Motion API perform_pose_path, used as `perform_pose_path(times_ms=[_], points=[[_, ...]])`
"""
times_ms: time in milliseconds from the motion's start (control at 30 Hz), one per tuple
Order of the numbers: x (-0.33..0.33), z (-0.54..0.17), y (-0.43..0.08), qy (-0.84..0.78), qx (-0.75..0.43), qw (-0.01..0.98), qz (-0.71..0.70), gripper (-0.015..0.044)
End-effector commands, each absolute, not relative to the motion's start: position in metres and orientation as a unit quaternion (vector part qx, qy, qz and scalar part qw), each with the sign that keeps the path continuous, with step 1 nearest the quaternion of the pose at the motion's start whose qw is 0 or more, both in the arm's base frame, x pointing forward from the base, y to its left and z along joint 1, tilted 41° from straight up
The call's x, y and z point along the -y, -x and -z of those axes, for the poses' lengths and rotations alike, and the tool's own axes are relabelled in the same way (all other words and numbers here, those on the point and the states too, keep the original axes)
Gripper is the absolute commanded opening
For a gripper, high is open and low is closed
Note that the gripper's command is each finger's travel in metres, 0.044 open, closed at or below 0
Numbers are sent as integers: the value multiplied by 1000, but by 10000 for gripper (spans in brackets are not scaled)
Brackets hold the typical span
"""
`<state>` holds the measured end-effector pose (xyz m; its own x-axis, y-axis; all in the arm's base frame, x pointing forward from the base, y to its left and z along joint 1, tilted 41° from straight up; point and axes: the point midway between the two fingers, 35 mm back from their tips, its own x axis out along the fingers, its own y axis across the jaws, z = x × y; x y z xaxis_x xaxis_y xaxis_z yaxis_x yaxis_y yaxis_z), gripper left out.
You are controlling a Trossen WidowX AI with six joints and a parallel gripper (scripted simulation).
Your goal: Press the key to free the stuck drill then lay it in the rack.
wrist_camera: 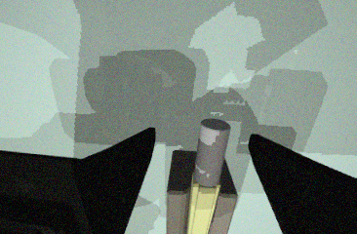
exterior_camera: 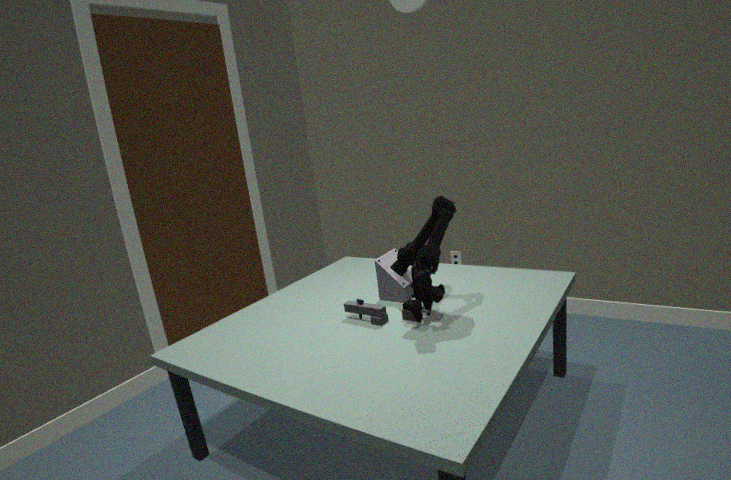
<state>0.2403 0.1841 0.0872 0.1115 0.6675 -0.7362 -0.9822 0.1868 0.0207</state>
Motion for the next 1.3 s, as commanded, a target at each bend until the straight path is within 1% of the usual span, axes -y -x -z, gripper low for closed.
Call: perform_pose_path(times_ms=[0, 33, 567, 633, 767, 900, 1100, 1267], points=[[-184, -87, -240, 249, -316, 702, -587, 420], [-182, -89, -240, 250, -317, 702, -587, 440], [-132, -145, -232, 254, -320, 699, -587, 440], [-136, -139, -236, 252, -322, 703, -583, 440], [-116, -151, -283, 210, -303, 753, -546, 440], [-80, -163, -336, 165, -276, 805, -498, 440], [-8, -181, -402, 105, -223, 867, -434, 440], [67, -192, -438, 65, -173, 905, -384, 440]])
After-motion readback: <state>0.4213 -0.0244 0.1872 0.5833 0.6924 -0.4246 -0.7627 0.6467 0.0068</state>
